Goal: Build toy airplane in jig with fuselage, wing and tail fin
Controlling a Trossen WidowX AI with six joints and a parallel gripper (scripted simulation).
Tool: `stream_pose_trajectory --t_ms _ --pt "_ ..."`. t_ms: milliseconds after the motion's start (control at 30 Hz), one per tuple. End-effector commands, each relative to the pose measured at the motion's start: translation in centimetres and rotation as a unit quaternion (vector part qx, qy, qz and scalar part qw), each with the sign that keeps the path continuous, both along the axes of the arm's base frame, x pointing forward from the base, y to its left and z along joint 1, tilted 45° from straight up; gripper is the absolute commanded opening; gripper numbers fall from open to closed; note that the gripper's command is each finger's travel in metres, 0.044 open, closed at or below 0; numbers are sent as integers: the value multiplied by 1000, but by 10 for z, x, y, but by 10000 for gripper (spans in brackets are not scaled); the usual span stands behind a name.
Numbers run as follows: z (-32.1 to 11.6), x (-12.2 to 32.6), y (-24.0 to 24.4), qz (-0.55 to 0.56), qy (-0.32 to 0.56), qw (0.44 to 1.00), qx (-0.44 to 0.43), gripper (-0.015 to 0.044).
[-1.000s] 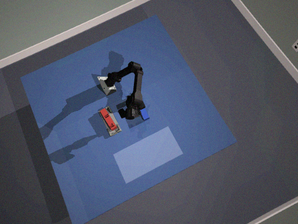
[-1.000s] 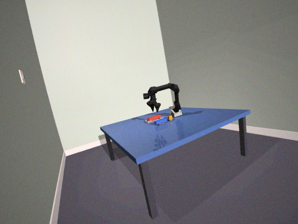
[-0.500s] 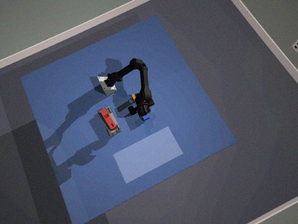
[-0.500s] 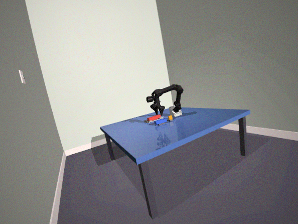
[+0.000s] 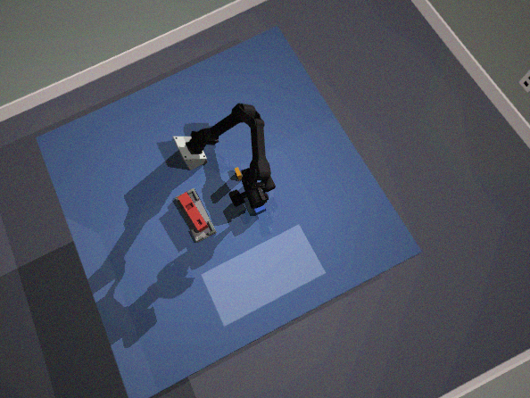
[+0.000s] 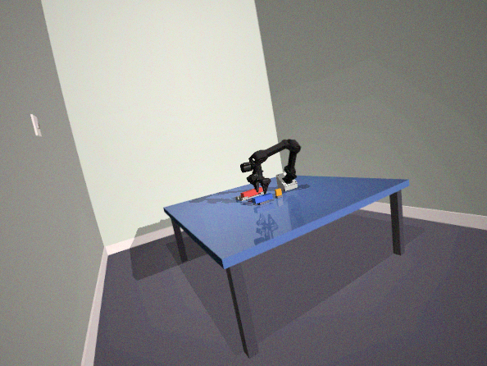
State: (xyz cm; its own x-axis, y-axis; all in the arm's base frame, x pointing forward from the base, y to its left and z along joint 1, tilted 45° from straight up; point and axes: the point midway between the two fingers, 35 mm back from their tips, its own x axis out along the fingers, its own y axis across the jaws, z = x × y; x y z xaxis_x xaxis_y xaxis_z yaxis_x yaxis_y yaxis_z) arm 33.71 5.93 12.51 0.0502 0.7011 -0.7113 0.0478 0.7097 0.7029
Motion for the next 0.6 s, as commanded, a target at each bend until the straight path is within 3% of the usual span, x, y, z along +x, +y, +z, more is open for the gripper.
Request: stream_pose_trajectory --t_ms 0,567 --pt "-5 0 6 -1 2 1000 2 440" --pt "-24 1 26 -1 2 1000 3 440"
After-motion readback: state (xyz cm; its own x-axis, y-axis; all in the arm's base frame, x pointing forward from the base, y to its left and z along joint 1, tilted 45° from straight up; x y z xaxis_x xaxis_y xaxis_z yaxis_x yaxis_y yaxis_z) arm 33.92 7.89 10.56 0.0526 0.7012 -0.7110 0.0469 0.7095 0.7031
